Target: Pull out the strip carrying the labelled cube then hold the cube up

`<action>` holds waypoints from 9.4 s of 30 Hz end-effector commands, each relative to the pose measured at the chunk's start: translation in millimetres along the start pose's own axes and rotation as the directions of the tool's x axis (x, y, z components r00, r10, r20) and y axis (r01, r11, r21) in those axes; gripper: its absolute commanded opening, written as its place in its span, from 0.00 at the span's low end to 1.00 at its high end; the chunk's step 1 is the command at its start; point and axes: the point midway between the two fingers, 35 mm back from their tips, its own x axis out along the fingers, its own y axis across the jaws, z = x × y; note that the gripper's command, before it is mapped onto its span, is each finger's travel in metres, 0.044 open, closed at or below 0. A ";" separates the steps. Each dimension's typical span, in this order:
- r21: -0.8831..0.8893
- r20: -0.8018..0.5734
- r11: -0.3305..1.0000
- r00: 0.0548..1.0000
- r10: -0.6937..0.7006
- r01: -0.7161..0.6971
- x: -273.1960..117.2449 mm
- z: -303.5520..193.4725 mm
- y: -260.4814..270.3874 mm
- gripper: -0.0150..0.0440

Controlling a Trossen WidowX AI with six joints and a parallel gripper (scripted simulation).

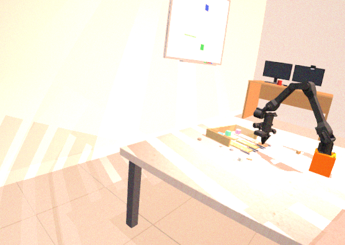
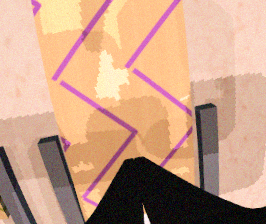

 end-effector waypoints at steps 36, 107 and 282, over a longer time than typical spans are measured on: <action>-0.005 -0.001 1.000 1.000 0.003 -0.003 3.8 -0.3 0.4 0.25; -0.005 -0.010 1.000 1.000 0.003 -0.003 7.9 -97.1 -3.9 0.25; -0.226 0.003 0.974 1.000 0.003 -0.002 -53.9 42.0 -7.4 0.73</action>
